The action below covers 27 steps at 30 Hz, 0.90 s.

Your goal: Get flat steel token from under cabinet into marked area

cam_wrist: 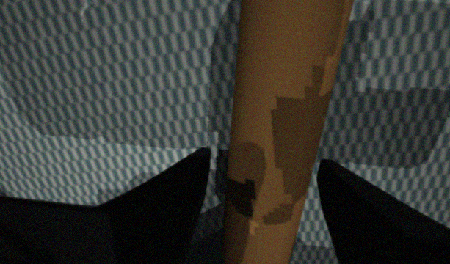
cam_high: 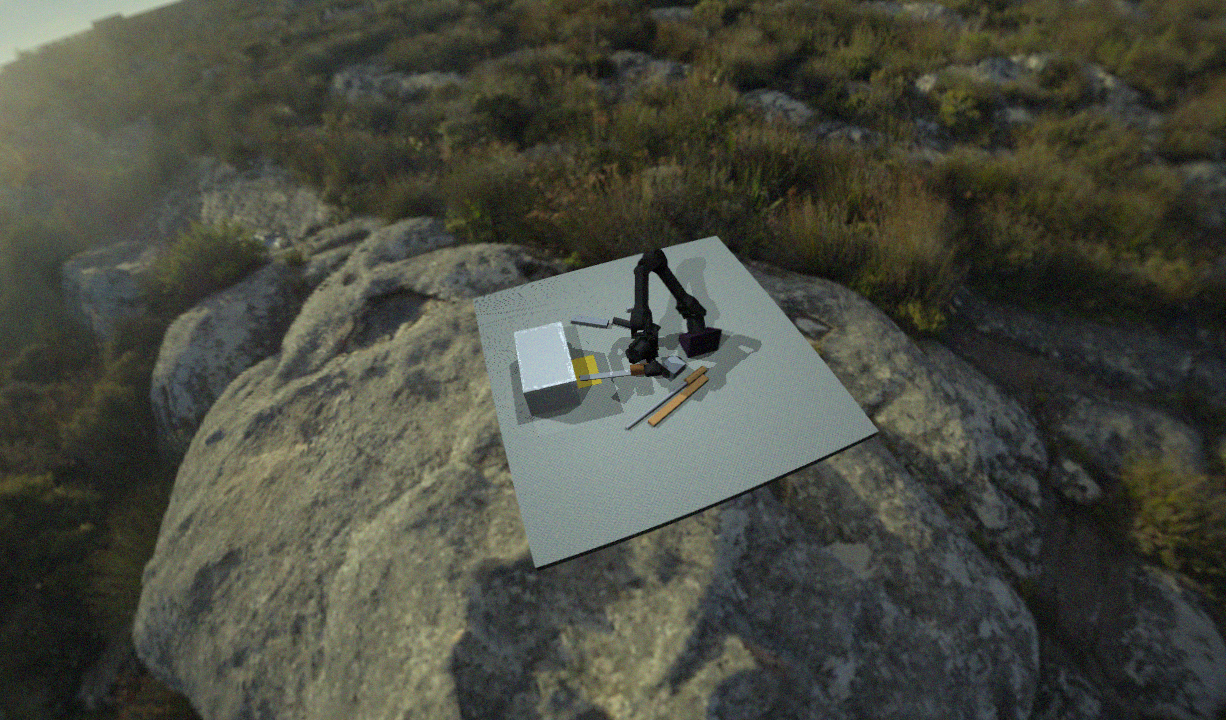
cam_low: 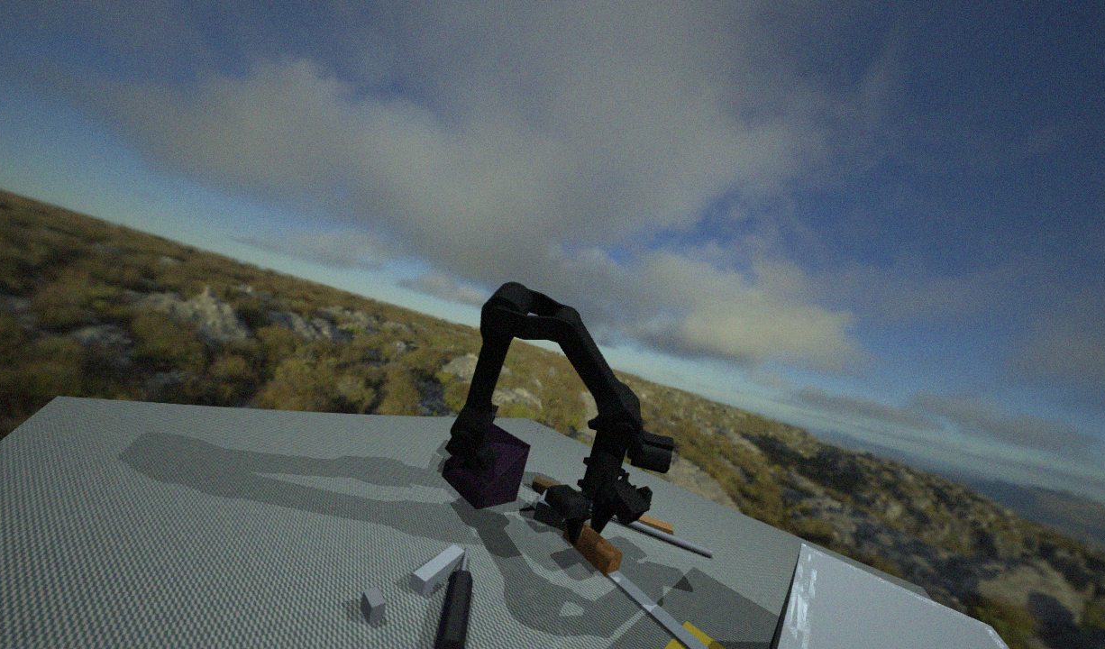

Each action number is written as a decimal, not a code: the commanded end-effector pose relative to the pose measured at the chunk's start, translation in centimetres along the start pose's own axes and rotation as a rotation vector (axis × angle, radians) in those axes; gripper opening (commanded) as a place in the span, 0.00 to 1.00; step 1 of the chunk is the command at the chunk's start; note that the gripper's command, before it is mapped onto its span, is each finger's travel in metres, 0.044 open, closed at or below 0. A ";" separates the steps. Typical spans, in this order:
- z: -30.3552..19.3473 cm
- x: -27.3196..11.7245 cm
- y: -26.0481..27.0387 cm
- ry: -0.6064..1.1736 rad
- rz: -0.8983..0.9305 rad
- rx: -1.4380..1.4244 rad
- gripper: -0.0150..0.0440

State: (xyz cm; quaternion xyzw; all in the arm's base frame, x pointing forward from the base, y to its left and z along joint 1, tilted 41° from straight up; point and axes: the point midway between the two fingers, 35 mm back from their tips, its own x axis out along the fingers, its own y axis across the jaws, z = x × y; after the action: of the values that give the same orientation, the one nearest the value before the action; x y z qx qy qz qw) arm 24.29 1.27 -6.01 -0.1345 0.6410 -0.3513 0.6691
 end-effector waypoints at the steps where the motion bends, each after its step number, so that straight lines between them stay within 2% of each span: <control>1: 0.0 0.0 0.0 0.000 0.002 0.000 0.71; 18: -0.4 0.5 0.0 0.000 0.002 -0.001 0.71; 23: 0.0 0.2 0.1 -0.005 0.007 0.007 0.49; 27: 0.0 0.2 0.1 -0.005 0.007 0.007 0.44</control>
State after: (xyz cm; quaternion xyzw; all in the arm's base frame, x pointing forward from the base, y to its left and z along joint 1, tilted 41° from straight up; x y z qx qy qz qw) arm 24.26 1.22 -6.22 -0.1318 0.6387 -0.3512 0.6719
